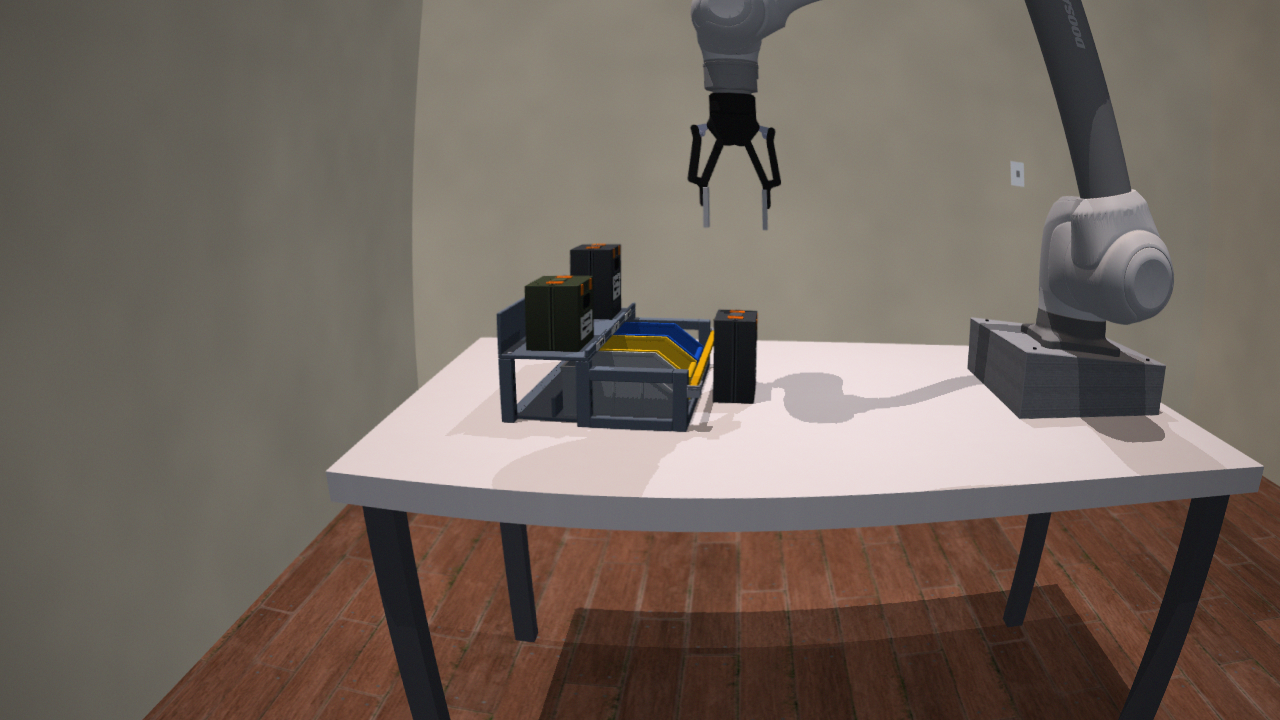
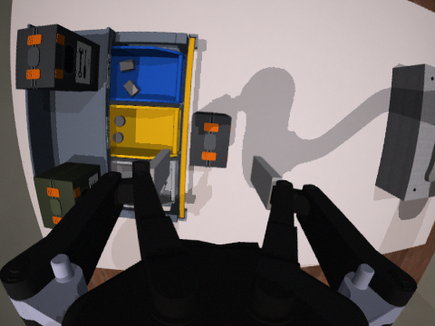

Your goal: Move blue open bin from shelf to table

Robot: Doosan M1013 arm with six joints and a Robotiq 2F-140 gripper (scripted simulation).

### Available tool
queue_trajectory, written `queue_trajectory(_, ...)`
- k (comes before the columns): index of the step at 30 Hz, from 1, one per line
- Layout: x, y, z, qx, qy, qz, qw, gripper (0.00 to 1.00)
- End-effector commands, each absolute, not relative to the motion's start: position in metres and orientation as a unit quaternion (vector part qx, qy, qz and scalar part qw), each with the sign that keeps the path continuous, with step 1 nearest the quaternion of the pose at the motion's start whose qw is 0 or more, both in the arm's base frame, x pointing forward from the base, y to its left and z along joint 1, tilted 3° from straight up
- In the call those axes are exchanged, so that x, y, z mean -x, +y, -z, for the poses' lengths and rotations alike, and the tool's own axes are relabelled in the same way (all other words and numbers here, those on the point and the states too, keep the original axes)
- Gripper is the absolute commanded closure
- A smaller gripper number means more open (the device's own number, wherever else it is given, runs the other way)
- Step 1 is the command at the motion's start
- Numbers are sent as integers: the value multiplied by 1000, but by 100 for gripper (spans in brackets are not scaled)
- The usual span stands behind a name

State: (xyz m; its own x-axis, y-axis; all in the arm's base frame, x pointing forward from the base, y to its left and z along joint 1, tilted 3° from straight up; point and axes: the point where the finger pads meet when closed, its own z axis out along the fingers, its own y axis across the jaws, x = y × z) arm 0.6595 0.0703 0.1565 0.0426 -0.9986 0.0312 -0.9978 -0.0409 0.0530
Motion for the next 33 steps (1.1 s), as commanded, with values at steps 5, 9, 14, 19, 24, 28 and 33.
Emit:
queue_trajectory(5,-660,71,-157,-721,-692,7,30,43)
queue_trajectory(9,-659,70,-146,-721,-692,7,30,43)
queue_trajectory(14,-657,69,-102,-721,-692,7,30,43)
queue_trajectory(19,-657,69,-102,-721,-692,7,30,43)
queue_trajectory(24,-657,69,-102,-721,-692,7,30,43)
queue_trajectory(28,-657,69,-103,-721,-692,7,30,43)
queue_trajectory(33,-657,69,-103,-721,-692,7,30,43)
